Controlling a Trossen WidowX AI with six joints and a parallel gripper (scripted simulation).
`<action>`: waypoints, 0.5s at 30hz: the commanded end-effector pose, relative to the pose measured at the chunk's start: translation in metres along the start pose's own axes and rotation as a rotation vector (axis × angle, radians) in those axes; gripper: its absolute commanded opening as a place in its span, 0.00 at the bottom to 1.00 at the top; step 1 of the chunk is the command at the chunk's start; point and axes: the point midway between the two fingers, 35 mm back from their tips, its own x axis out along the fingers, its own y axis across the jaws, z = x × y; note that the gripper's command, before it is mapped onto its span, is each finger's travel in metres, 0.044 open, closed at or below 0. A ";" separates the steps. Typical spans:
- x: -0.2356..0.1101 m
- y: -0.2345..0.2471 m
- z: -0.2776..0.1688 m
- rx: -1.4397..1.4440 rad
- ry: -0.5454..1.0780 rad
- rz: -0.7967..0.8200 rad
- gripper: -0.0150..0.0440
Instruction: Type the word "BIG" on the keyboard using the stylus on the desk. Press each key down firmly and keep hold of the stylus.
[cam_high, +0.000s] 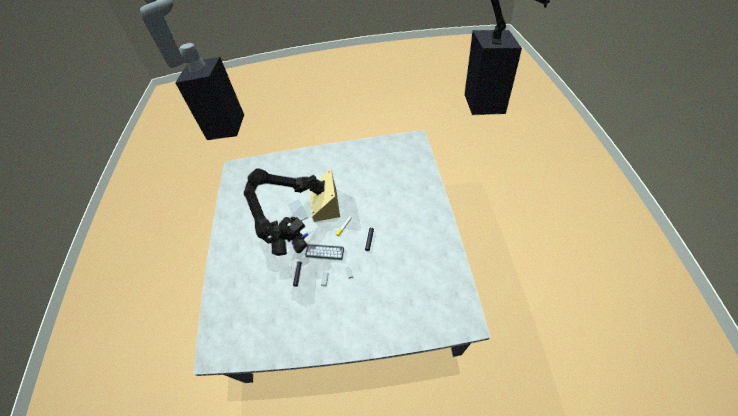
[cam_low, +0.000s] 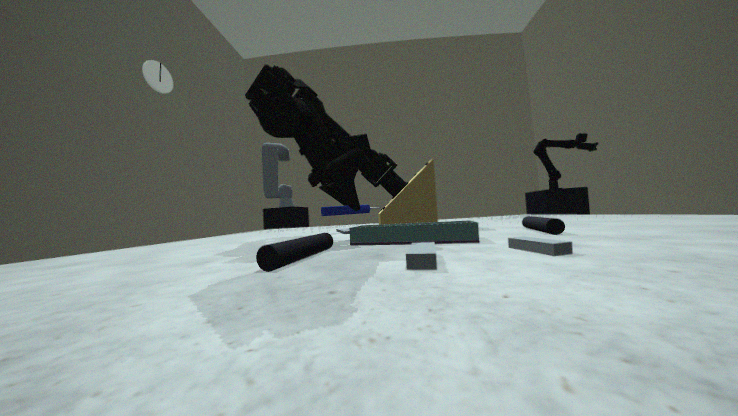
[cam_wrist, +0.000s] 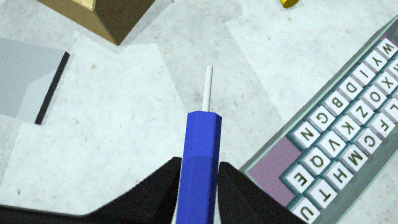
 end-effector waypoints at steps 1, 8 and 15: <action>-0.001 -0.004 0.003 0.140 -0.024 -0.013 0.25; -0.002 -0.011 0.008 0.379 -0.064 -0.024 0.25; -0.003 -0.017 0.013 0.618 -0.108 -0.024 0.25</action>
